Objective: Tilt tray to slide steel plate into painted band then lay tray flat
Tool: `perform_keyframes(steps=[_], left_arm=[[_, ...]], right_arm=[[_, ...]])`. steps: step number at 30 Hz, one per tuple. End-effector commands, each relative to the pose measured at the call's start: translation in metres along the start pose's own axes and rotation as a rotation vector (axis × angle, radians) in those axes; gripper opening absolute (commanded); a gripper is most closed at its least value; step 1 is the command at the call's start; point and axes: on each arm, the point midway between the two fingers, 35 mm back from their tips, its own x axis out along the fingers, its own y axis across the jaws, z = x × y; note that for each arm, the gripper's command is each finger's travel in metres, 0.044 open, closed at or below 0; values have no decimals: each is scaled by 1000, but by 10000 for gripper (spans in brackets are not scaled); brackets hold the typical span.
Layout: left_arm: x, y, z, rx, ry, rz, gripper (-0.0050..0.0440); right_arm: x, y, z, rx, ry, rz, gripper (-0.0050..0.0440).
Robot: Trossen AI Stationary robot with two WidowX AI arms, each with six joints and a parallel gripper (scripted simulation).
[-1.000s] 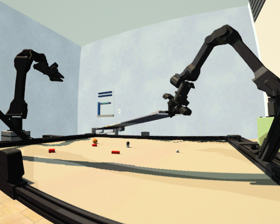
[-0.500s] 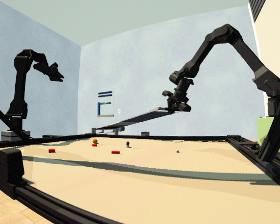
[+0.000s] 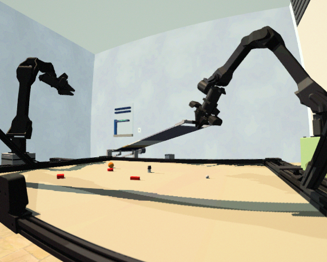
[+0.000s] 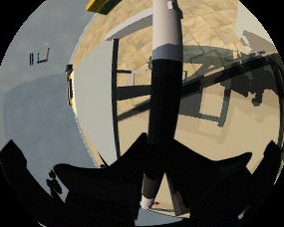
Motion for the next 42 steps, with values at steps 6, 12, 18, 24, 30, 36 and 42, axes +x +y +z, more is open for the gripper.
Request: perform_keyframes(steps=[6,12,18,24,30,36,42], left_arm=[[0,0,0,1,-3,-2,440],[0,0,0,1,-3,-2,440],[0,0,0,1,-3,-2,440],[0,0,0,1,-3,-2,440],[0,0,0,1,-3,-2,440],[0,0,0,1,-3,-2,440],[0,0,0,1,-3,-2,440]], right_arm=[[-30,42,1,-2,-6,135,0],[-32,44,1,-2,-6,142,0],[-35,48,1,-2,-6,153,0],[-38,52,1,-2,-6,161,0],[-40,54,1,-2,-6,170,0],[-43,58,1,-2,-6,177,0],[-46,62,1,-2,-6,187,0]])
